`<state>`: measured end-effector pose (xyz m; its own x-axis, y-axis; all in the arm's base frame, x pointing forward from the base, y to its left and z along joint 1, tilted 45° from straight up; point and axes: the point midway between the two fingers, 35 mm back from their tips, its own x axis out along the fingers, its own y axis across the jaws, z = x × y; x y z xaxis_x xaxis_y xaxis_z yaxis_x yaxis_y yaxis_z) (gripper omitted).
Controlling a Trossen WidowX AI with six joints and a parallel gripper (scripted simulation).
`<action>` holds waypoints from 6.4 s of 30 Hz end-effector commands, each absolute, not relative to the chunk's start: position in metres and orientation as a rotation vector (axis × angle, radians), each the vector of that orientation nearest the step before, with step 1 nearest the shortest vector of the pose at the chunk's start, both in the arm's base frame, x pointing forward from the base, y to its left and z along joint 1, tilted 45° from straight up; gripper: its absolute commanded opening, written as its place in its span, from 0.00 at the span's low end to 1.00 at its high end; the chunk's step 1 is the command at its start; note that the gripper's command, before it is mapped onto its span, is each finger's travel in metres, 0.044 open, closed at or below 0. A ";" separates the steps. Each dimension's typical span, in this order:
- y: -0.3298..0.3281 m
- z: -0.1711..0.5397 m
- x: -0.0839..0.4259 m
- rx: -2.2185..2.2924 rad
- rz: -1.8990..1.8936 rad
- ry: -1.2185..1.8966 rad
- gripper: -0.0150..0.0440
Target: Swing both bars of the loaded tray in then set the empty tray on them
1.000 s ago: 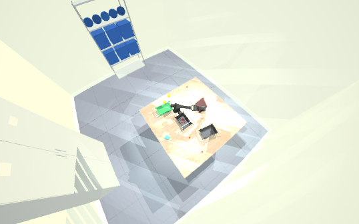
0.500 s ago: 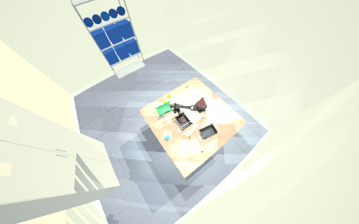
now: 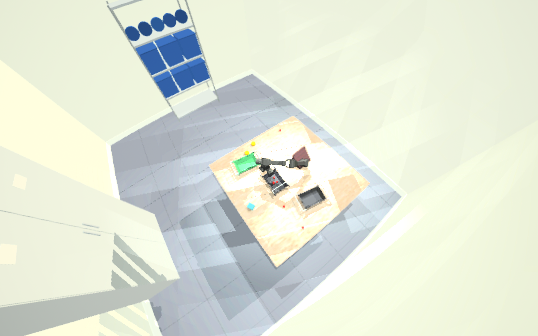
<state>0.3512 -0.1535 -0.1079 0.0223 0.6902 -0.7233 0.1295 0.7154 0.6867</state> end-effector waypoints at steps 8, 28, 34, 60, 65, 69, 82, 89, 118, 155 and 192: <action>-0.159 -0.079 0.352 0.708 0.494 1.511 0.39; -0.107 -0.048 0.361 0.712 0.497 1.511 0.39; -0.120 -0.039 0.361 0.711 0.496 1.511 0.39; -0.136 -0.025 0.360 0.716 0.496 1.512 0.39; -0.136 -0.025 0.360 0.716 0.496 1.512 0.30; -0.136 -0.025 0.360 0.716 0.496 1.512 0.25; -0.136 -0.025 0.360 0.714 0.497 1.512 0.25; -0.136 -0.025 0.360 0.714 0.497 1.512 0.25; -0.136 -0.025 0.360 0.714 0.497 1.512 0.25; 0.022 0.156 0.340 -0.525 1.346 0.780 1.00; 0.154 0.231 0.195 -1.575 1.748 -0.435 1.00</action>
